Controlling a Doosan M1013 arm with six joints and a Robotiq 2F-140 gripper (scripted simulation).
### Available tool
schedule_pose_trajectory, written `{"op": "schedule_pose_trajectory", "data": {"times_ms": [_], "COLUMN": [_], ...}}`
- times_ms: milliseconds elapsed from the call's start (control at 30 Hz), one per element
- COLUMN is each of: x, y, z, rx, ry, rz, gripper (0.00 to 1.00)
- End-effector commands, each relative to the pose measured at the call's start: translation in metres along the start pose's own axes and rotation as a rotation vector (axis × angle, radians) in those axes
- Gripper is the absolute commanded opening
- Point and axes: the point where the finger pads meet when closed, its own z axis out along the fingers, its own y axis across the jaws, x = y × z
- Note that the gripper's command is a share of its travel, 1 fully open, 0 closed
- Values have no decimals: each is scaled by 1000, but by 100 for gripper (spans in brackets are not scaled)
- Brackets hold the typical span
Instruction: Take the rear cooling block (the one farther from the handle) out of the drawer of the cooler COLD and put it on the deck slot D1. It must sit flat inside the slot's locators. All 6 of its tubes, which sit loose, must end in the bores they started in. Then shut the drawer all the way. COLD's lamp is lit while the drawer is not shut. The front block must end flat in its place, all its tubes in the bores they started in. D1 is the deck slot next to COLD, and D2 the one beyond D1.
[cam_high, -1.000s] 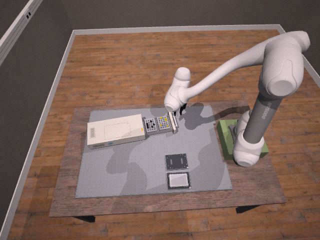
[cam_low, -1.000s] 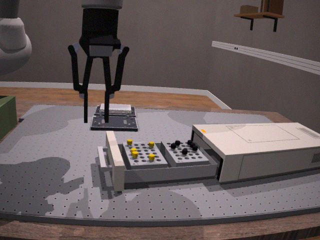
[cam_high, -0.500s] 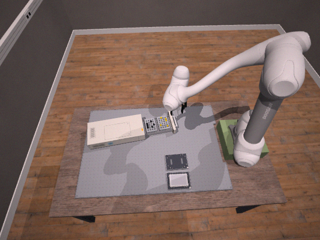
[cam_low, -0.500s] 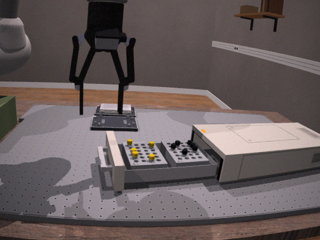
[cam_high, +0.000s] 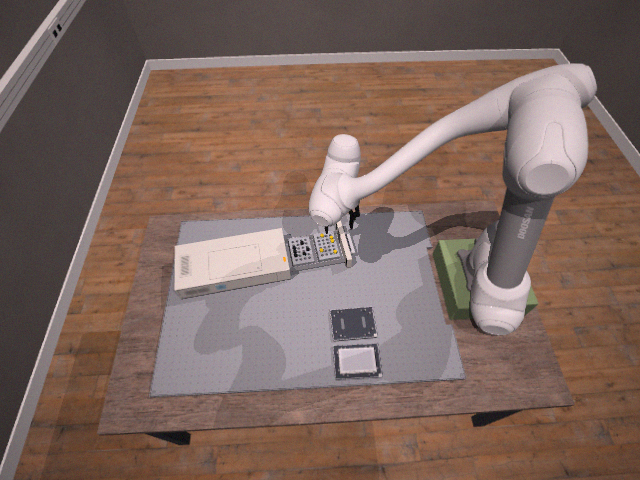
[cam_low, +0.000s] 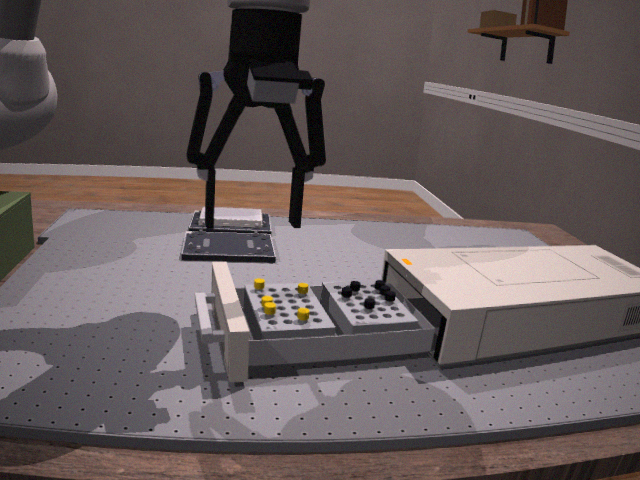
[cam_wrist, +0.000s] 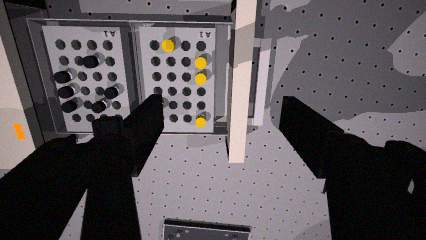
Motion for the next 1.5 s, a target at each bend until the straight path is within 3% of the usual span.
{"op": "schedule_pose_trajectory", "data": {"times_ms": [0, 1467], "x": [0, 0], "y": [-12, -167], "z": [0, 4], "rx": [1, 1], "ry": [0, 0], "rz": [0, 0], "gripper": [66, 66]}}
